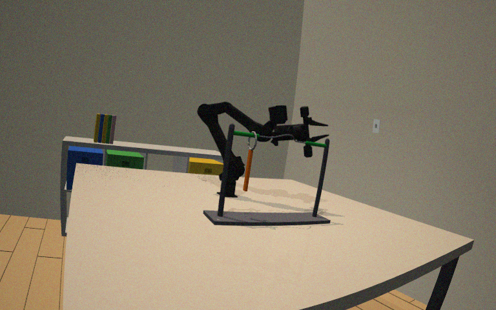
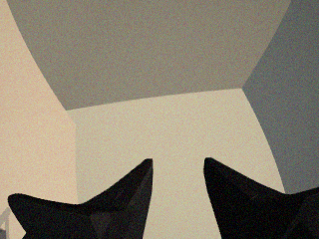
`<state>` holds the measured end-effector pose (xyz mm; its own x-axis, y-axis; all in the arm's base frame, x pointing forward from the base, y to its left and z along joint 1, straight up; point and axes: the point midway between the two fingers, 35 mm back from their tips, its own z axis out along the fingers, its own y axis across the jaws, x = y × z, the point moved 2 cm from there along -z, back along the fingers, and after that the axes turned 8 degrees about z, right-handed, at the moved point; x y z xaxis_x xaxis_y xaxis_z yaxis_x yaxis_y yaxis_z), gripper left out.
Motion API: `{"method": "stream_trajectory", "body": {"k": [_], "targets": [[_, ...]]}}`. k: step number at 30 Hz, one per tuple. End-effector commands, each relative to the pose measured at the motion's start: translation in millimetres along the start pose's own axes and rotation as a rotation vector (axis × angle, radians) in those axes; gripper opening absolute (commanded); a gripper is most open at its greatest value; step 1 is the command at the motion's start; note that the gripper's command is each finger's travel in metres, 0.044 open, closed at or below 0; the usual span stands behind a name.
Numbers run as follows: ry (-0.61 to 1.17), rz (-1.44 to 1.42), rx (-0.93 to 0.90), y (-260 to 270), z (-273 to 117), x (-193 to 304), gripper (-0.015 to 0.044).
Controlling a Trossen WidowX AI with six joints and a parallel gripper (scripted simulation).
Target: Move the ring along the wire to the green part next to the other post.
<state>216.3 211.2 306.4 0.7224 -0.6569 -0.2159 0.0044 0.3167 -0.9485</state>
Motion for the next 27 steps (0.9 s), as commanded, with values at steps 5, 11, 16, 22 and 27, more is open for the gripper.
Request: {"method": "stream_trajectory", "body": {"k": [5,11,16,22,27], "targets": [[0.130,0.122,-0.055,16.6,-17.2,55.6,0.0160],[0.248,0.238,-0.076,26.6,-37.5,97.8,0.0160],[0.349,0.346,-0.080,34.5,-59.1,129.6,0.0160],[0.471,0.488,-0.063,43.8,-89.5,162.6,0.0160],[0.572,0.616,-0.031,51.4,-117.6,185.4,0.0160]]}}
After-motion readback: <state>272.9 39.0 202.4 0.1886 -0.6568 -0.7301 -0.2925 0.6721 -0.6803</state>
